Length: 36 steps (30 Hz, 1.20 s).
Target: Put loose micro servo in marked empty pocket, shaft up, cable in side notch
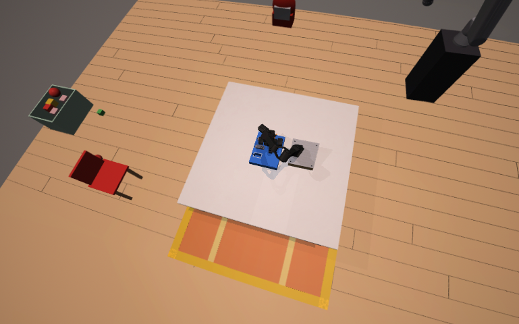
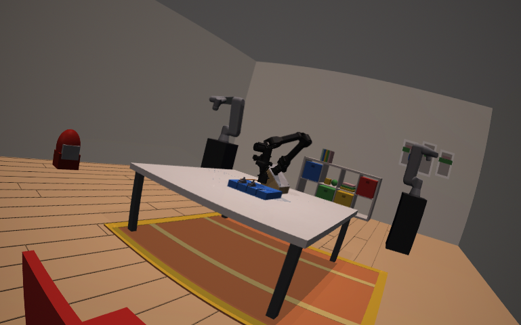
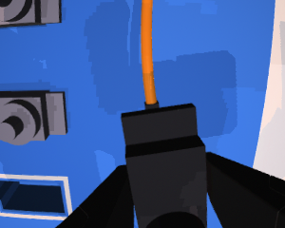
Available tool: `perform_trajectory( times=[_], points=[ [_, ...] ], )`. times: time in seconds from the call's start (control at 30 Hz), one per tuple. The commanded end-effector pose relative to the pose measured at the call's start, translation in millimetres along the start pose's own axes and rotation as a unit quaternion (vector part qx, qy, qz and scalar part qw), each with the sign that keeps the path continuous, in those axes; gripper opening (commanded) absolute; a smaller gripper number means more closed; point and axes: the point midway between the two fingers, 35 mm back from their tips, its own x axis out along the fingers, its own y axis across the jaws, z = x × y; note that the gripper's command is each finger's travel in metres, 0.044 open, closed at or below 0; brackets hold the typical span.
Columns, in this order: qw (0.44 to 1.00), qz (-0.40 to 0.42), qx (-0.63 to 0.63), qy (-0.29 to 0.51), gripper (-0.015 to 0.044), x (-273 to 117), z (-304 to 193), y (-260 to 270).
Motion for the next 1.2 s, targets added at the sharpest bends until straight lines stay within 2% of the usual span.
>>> perform_trajectory(
  times=[0.0, 0.37, 0.6, 1.17],
  points=[
    [1.0, 0.004, -0.002, -0.002, 0.0, -2, -14, 5],
    [1.0, 0.005, -0.002, 0.0, 0.0, -2, -69, 14],
    [1.0, 0.005, -0.011, 0.0, 0.0, -2, -72, 14],
    [0.96, 0.004, -0.28, -0.001, 0.0, -2, -72, 14]
  ],
)
